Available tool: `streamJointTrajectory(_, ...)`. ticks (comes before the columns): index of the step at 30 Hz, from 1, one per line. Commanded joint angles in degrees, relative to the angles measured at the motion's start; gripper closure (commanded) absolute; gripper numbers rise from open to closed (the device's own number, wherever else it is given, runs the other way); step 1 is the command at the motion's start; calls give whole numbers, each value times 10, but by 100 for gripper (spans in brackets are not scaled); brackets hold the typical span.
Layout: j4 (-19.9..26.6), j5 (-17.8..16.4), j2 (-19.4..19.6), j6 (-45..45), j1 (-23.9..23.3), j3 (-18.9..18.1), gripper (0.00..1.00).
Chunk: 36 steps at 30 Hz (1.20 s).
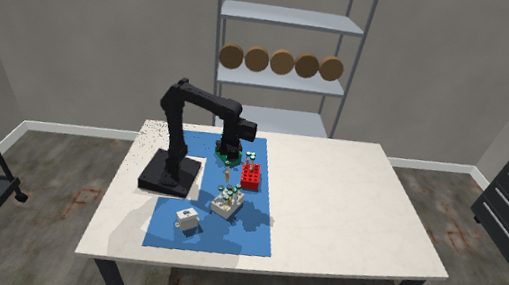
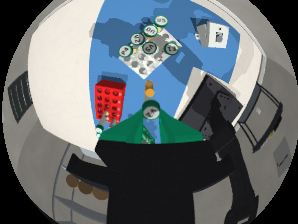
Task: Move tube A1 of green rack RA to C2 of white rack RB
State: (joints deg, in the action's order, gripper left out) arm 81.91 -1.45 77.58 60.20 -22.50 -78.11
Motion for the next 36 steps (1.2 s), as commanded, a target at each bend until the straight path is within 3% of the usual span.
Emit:
streamJointTrajectory(1,-1,0,4,-5,-3,-14,100)
streamJointTrajectory(36,4,-4,114,-33,-31,-129,100)
